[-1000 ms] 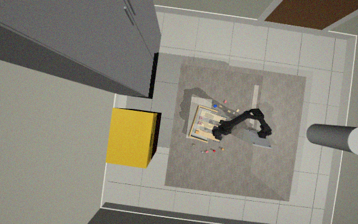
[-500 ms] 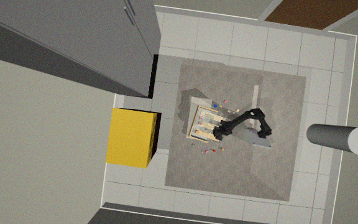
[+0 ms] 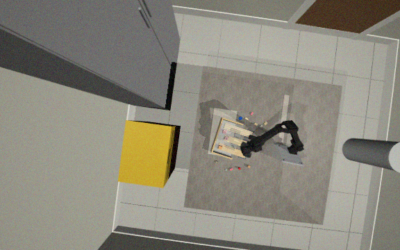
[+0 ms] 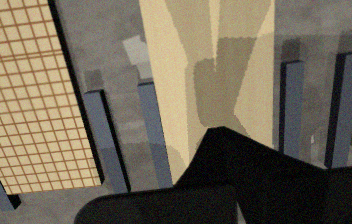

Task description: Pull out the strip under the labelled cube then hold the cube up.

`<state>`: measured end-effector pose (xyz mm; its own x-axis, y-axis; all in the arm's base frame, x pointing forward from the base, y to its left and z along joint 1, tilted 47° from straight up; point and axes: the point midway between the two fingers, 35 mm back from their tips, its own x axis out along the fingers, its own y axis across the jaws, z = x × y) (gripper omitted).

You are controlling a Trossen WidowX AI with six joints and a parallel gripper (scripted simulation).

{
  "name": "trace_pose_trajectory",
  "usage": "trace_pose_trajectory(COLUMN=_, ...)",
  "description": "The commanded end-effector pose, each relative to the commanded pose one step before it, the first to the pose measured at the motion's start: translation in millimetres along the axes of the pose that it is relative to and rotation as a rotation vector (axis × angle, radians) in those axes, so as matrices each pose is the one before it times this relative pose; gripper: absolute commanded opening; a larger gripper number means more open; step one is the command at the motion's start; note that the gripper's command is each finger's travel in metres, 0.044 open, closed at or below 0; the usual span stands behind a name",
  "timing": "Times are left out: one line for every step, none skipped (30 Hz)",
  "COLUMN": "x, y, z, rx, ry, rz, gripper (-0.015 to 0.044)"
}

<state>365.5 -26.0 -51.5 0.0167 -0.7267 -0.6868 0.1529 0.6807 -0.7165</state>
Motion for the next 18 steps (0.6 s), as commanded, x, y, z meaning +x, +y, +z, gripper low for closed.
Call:
trace_pose_trajectory(x=6.16, y=-0.88, z=-11.67, rx=-0.0050, ry=0.02442, rz=-0.00176, gripper=0.0000)
trace_pose_trajectory(x=0.07, y=0.02, z=-1.64, rx=-0.0001, ry=0.00006, rz=0.00000, gripper=0.0000)
trace_pose_trajectory(x=0.07, y=0.02, z=-1.67, rx=-0.0001, ry=0.00006, rz=0.00000, gripper=0.0000)
trace_pose_trajectory(x=0.07, y=0.02, z=-1.60, rx=-0.0001, ry=0.00006, rz=0.00000, gripper=0.0000)
trace_pose_trajectory(x=0.07, y=0.01, z=-1.61, rx=-0.0001, ry=0.00006, rz=0.00000, gripper=0.0000)
trace_pose_trajectory(x=0.07, y=0.02, z=-1.57, rx=-0.0001, ry=0.00006, rz=0.00000, gripper=0.0000)
trace_pose_trajectory(x=0.07, y=0.01, z=-1.58, rx=-0.0001, ry=0.00006, rz=0.00000, gripper=0.0000)
trace_pose_trajectory(x=0.06, y=0.02, z=-1.56, rx=-0.0001, ry=0.00006, rz=0.00000, gripper=0.0000)
trace_pose_trajectory(x=0.07, y=0.01, z=-1.57, rx=-0.0001, ry=0.00006, rz=0.00000, gripper=0.0000)
trace_pose_trajectory(x=0.06, y=0.02, z=-1.54, rx=-0.0001, ry=0.00006, rz=0.00000, gripper=0.0000)
trace_pose_trajectory(x=0.07, y=0.01, z=-1.55, rx=-0.0001, ry=0.00006, rz=0.00000, gripper=0.0000)
trace_pose_trajectory(x=0.06, y=0.02, z=-1.51, rx=-0.0001, ry=0.00006, rz=0.00000, gripper=0.0000)
trace_pose_trajectory(x=0.07, y=0.01, z=-1.53, rx=-0.0001, ry=0.00006, rz=0.00000, gripper=0.0000)
trace_pose_trajectory(x=0.04, y=0.02, z=-1.49, rx=-0.0001, ry=0.00006, rz=0.00001, gripper=0.0000)
trace_pose_trajectory(x=0.05, y=0.01, z=-1.51, rx=-0.0001, ry=0.00006, rz=0.00000, gripper=0.0000)
trace_pose_trajectory(x=0.03, y=0.02, z=-1.46, rx=-0.0001, ry=0.00005, rz=0.00001, gripper=0.0000)
trace_pose_trajectory(x=0.03, y=0.01, z=-1.49, rx=-0.0001, ry=0.00006, rz=0.00000, gripper=0.0000)
trace_pose_trajectory(x=0.02, y=0.02, z=-1.45, rx=-0.0001, ry=0.00005, rz=0.00001, gripper=0.0000)
